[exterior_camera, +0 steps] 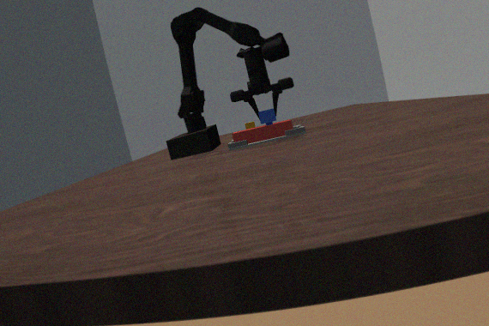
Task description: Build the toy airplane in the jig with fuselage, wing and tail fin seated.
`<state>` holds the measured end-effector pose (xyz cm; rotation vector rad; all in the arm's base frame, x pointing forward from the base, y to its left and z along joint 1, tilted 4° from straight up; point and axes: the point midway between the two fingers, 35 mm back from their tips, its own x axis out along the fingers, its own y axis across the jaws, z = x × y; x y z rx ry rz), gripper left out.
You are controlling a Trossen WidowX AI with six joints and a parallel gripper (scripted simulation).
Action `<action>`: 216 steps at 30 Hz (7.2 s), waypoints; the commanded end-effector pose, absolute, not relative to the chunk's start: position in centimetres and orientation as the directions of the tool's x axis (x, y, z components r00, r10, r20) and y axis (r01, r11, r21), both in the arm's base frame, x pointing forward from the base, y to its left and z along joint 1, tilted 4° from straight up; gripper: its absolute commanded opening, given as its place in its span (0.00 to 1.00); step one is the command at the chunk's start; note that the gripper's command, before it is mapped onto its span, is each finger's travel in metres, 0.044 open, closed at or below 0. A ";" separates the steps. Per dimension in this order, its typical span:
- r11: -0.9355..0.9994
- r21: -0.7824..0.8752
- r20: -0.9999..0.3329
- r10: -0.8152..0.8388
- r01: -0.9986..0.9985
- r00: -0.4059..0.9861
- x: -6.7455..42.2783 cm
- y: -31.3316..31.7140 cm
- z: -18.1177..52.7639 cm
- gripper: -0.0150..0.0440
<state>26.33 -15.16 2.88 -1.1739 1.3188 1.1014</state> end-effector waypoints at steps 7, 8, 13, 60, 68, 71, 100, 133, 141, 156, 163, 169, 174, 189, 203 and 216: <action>0.109 0.006 -0.997 -0.071 -0.994 -0.014 26.3 -15.2 2.9 0.57; 0.109 0.006 -0.997 -0.071 -0.994 -0.014 26.3 -15.2 2.9 0.62; 0.109 0.006 -0.997 -0.071 -0.994 -0.014 26.3 -15.2 2.9 0.84; 0.997 -0.074 -0.997 -0.073 0.037 -0.016 27.2 -14.8 11.7 1.00; 0.997 -0.070 -0.997 -0.069 0.037 -0.014 27.8 -12.6 11.5 1.00; 0.997 -0.062 -0.998 -0.062 0.037 -0.011 28.3 -8.0 11.2 1.00; 0.998 -0.047 -0.999 -0.046 0.037 -0.023 20.6 11.1 3.0 1.00; 0.998 -0.047 -0.999 -0.046 0.037 -0.023 20.5 10.8 -2.3 1.00; 0.998 -0.047 -0.999 -0.046 0.037 -0.024 20.4 10.7 -3.3 1.00; 0.998 -0.047 -0.999 -0.046 0.037 -0.024 20.4 10.7 -3.3 0.37; 0.998 -0.047 -0.999 -0.046 0.037 -0.024 20.4 10.7 -3.3 0.25; 0.998 -0.049 -0.998 -0.048 0.042 -0.034 20.5 10.8 -2.3 0.25; 0.998 -0.049 -0.998 -0.048 0.044 -0.038 20.7 11.0 -0.9 0.25; 0.998 -0.046 -0.999 -0.045 0.040 -0.029 21.3 11.5 3.7 0.25; 0.998 -0.046 -0.999 -0.045 0.038 -0.025 21.1 11.5 8.1 0.25; 0.998 -0.046 -0.999 -0.045 0.040 -0.022 21.4 10.0 9.7 0.25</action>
